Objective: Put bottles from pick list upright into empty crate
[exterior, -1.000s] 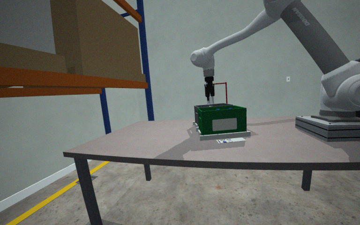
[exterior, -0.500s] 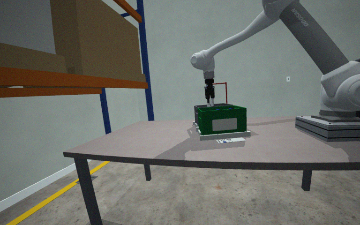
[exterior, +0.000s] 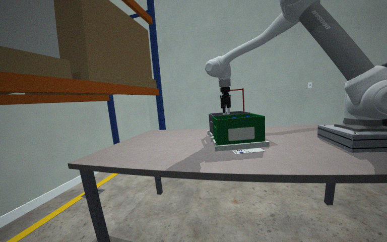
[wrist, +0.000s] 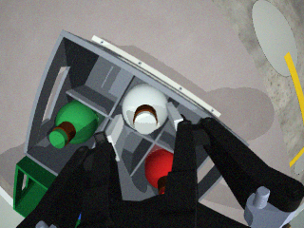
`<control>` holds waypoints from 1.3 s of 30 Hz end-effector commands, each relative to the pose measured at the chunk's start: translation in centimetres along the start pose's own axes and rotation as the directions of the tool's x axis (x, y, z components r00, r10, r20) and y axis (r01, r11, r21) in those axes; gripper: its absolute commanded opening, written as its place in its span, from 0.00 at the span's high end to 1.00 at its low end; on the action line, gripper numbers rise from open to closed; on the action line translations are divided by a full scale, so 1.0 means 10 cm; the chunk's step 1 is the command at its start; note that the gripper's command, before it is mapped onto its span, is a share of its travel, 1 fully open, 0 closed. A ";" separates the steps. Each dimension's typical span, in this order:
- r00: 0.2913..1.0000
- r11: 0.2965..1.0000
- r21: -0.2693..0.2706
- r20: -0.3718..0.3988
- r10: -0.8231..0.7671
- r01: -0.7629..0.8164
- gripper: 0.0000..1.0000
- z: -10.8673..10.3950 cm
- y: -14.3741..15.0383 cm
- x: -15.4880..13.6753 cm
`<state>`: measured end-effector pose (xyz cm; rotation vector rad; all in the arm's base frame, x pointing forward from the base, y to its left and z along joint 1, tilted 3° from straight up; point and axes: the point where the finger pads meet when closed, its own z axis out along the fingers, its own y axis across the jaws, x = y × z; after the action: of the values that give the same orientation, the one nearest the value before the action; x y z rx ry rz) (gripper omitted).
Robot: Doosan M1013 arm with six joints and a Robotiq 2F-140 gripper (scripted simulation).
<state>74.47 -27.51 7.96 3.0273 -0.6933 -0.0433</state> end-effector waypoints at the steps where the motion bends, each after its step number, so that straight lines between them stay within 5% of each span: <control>1: 1.000 1.000 0.000 0.000 0.000 0.000 0.62 0.05 0.00 0.00; 15: 1.000 1.000 0.000 0.000 0.000 0.000 0.62 0.06 0.00 0.00; 16: 1.000 1.000 0.000 0.000 0.000 0.000 1.00 0.03 0.00 0.00; 39: 1.000 1.000 0.000 0.000 0.000 0.000 1.00 0.03 0.00 0.00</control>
<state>74.46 -27.52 7.60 3.0273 -0.6933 -0.0433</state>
